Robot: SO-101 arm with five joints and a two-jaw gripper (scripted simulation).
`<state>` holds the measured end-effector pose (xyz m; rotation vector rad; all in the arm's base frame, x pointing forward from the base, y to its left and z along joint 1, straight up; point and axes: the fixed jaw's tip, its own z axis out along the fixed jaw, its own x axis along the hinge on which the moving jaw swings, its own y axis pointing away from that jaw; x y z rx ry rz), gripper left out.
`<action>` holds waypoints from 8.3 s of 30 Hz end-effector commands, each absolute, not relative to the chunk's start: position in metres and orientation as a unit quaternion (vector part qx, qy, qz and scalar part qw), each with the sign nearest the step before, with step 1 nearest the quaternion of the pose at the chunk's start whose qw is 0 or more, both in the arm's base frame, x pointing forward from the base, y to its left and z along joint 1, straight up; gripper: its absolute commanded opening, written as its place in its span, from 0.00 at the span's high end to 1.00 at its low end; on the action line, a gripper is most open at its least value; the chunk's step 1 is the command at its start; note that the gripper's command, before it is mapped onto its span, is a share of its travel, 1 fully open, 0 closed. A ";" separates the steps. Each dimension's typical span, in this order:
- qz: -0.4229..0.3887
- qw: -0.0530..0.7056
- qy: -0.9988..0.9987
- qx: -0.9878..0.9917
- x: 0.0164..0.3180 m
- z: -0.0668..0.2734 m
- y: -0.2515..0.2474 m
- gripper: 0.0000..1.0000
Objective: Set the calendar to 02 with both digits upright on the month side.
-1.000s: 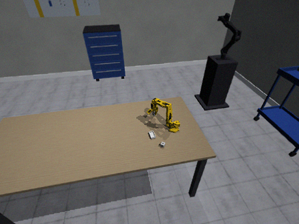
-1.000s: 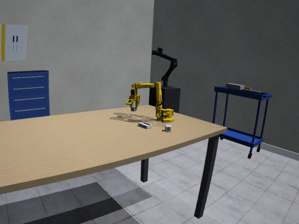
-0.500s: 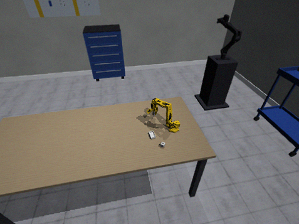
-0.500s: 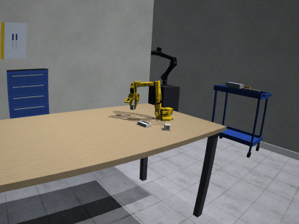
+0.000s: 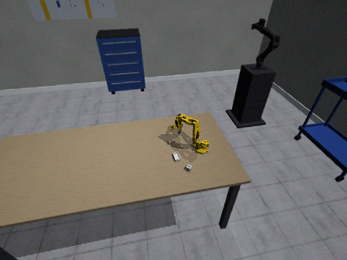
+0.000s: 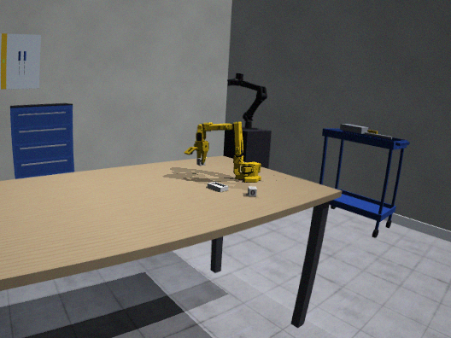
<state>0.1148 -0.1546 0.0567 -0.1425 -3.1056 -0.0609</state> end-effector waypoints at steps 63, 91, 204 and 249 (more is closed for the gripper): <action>0.004 -0.014 -0.841 -0.541 0.143 0.067 -0.150 1.00; 0.004 -0.029 -0.907 -0.419 0.176 0.066 -0.104 1.00; 0.004 -0.029 -0.907 -0.419 0.177 0.030 -0.105 1.00; 0.004 -0.029 -0.907 -0.419 0.178 0.018 -0.105 1.00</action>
